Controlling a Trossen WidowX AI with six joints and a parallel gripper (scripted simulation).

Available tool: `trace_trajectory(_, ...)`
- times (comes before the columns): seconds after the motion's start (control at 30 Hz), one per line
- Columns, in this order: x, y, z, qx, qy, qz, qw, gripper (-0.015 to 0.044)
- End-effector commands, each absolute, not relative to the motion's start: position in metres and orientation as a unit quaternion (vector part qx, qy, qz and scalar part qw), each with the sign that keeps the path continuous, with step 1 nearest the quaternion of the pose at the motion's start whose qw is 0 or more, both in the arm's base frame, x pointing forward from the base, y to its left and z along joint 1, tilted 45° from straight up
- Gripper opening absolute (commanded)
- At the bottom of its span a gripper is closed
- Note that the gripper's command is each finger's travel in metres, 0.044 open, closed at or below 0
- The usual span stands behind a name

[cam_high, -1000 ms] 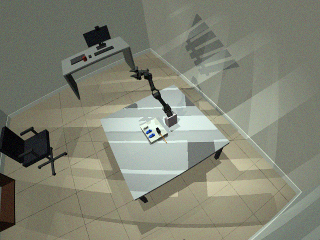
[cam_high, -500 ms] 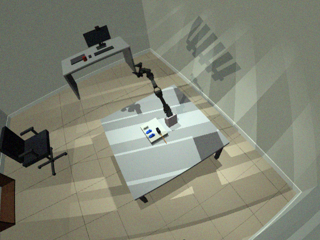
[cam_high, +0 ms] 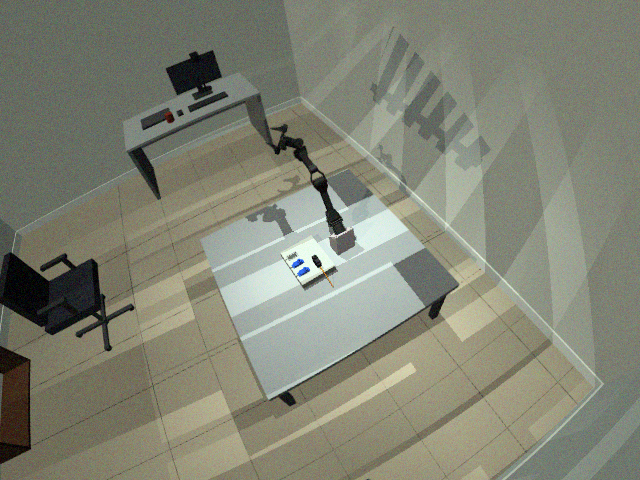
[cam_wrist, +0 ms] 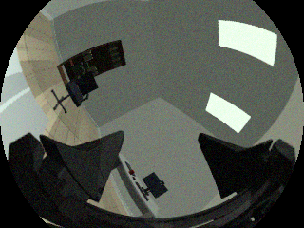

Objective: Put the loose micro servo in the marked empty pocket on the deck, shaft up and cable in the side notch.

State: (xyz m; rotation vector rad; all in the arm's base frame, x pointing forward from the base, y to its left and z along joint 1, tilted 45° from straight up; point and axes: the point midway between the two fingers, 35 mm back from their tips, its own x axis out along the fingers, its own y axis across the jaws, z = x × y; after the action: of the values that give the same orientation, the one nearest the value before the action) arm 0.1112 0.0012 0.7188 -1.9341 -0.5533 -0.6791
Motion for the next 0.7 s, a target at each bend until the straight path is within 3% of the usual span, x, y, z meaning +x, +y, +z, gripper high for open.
trace_trajectory(0.0, 0.109, -0.028, 0.72, -0.758, -0.248, -0.288, 0.53, 0.044)
trace_trajectory(0.67, 0.124, -0.084, 0.712, -0.656, -0.295, -0.288, 0.632, 0.044)
